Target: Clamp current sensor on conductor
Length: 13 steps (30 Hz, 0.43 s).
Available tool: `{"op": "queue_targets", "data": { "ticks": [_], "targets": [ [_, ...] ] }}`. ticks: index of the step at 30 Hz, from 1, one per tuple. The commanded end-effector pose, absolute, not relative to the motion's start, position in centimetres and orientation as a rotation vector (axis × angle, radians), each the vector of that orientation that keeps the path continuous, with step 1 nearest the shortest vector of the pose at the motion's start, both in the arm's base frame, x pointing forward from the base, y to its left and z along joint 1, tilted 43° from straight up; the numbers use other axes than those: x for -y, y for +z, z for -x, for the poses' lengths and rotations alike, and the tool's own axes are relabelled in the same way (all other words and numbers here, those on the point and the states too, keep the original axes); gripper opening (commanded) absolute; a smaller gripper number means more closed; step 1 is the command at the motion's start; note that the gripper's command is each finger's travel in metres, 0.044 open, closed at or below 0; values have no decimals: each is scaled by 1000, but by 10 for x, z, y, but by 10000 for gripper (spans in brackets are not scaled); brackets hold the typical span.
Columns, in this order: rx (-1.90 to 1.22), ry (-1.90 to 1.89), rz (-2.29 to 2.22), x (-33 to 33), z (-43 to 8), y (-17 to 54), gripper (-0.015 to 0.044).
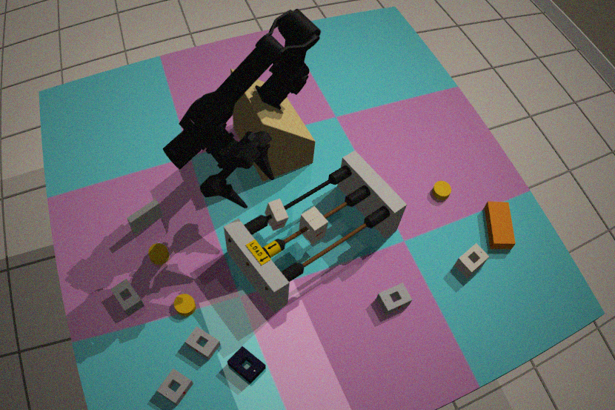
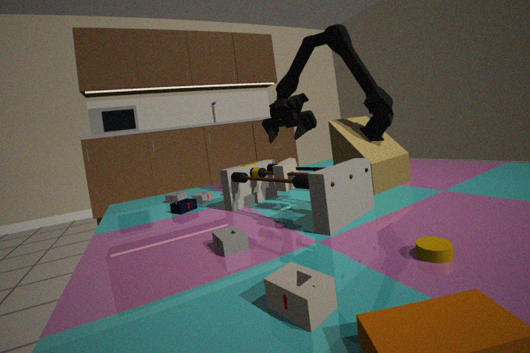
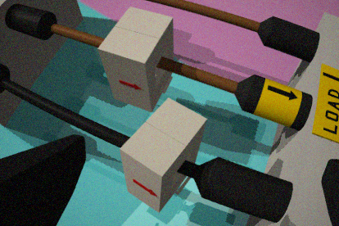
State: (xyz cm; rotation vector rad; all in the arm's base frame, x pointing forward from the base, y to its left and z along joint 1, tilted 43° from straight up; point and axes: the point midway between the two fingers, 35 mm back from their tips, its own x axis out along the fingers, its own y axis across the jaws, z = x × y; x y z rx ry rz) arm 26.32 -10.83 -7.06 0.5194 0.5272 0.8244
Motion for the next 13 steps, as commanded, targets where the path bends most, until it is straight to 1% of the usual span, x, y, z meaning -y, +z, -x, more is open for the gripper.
{"op": "queue_targets", "data": {
  "ticks": [1, 8, 12, 13],
  "targets": [
    [-531, 823, -520, 109, -264, -70, 440],
    [-541, 824, -530, 109, -264, -70, 440],
    [-758, 821, -720, 101, -277, -64, 440],
    [-631, 822, -637, 104, -265, -70, 440]
  ]
}}
